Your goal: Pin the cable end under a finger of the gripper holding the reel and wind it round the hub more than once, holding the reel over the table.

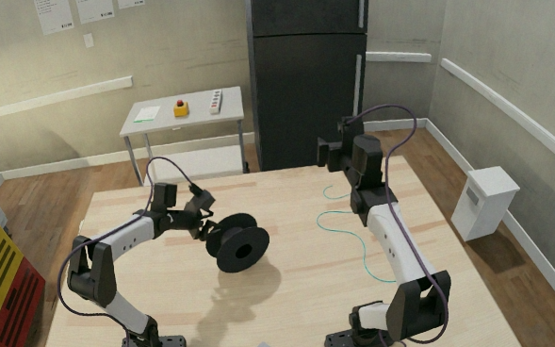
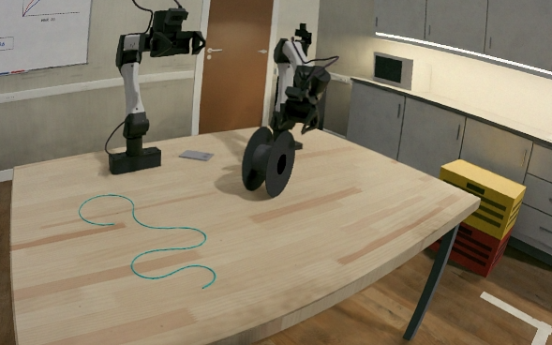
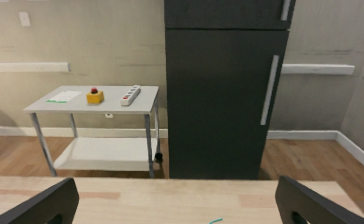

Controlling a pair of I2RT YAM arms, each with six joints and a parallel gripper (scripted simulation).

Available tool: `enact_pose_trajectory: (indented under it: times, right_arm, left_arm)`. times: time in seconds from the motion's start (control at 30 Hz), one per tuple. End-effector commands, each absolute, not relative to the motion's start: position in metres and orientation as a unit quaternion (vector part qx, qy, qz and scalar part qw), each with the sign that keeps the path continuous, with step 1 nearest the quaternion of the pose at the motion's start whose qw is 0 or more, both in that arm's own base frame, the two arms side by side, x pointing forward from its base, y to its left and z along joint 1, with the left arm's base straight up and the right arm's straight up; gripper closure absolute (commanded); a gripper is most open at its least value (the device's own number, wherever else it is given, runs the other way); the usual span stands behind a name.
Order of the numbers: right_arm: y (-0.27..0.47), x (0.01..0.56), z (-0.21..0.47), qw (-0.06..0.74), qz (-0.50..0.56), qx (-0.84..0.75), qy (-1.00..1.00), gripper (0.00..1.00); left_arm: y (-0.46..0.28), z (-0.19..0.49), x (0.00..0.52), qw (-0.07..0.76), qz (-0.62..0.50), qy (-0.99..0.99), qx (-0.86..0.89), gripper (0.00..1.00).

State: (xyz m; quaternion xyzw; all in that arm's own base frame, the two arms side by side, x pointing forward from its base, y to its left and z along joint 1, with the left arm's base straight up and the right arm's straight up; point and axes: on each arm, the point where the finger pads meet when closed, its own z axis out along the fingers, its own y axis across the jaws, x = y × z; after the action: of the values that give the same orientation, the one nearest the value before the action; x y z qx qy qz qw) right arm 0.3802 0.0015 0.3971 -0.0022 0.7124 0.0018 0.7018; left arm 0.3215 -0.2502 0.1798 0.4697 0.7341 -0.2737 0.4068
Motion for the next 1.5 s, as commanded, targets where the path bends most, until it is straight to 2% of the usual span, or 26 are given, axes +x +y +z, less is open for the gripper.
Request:
enact_pose_trajectory:
  times: [0.0,1.47]
  right_arm:
    - [-0.002,0.382,0.392,0.701,0.0,0.004,0.714,0.0]
    - [-0.002,0.382,0.392,0.701,0.0,0.004,0.714,0.0]
  left_arm:
    - [-0.241,0.194,0.312,0.416,-0.276,0.724,0.476,0.25]
    - [-0.228,0.211,0.327,0.438,-0.262,0.724,0.464,0.25]
